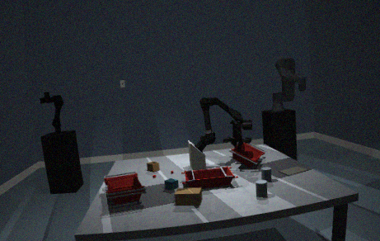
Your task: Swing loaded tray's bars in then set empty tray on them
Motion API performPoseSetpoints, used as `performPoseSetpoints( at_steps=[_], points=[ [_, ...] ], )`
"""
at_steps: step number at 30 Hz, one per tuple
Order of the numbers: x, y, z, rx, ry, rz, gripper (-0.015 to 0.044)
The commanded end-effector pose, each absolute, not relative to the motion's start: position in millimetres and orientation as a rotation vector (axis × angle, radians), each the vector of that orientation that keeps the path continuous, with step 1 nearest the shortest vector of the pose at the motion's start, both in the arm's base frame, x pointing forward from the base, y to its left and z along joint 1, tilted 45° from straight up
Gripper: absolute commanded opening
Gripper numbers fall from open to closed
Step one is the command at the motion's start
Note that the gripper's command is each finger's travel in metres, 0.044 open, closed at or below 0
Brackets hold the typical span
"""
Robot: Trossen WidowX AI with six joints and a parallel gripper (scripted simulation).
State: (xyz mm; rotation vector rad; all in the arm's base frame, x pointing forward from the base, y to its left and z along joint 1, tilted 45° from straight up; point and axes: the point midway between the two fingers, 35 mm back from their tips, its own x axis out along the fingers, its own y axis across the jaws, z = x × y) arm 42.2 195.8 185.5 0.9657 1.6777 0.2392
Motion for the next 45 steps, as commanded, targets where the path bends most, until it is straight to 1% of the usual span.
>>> performPoseSetpoints(
  at_steps=[1, 9, 33, 45],
  points=[
    [43, 196, 196, 0.985, 1.662, 0.275, 0.0000],
    [45, 194, 203, 0.983, 1.662, 0.274, 0.0000],
    [53, 164, 296, 0.981, 1.658, 0.274, 0.0000],
    [53, 163, 300, 0.982, 1.658, 0.274, 0.0000]
  ],
)
